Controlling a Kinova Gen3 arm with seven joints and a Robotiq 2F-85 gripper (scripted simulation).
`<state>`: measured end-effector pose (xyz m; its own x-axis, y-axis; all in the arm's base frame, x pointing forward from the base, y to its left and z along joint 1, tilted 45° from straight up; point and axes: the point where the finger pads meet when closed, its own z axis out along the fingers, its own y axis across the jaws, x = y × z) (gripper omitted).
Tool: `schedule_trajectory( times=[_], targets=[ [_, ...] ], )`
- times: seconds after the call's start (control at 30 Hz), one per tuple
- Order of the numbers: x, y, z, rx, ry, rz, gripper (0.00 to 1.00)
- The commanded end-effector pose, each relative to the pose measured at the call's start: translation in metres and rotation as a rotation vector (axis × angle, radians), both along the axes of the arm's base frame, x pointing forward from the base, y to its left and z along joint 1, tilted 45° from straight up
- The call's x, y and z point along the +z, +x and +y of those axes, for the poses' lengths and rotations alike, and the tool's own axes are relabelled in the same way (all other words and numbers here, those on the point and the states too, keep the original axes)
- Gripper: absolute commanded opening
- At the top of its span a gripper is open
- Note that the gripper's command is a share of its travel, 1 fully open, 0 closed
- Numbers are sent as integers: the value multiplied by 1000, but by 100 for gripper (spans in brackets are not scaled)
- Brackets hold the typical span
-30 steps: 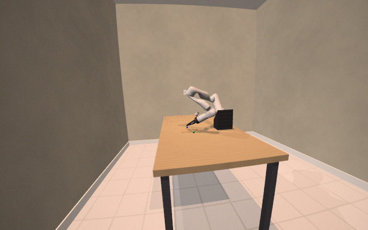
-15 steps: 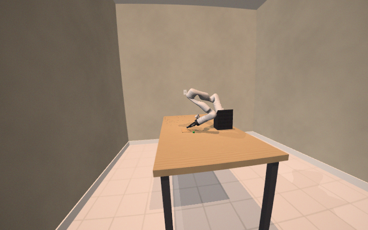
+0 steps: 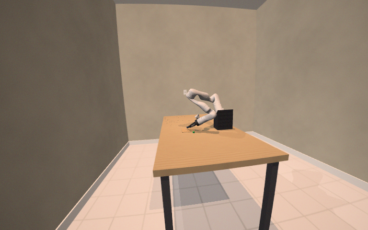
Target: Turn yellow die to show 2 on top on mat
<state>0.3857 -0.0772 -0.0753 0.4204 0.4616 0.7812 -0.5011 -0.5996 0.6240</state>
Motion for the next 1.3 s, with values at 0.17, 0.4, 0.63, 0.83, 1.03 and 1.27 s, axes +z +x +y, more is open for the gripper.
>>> schedule_trajectory(
  times=[0.17, 0.4, 0.63, 0.83, 1.03, 1.27],
  targets=[
    [-3, 1, 0, 3, 12, -4, 11],
    [-3, 1, 0, 3, 12, -4, 11],
    [-3, 1, 0, 3, 12, -4, 11],
    [-3, 1, -1, 3, 12, -4, 11],
    [-5, 1, -2, 3, 12, -4, 11],
    [-8, 1, -6, 3, 12, -4, 11]
  ],
)
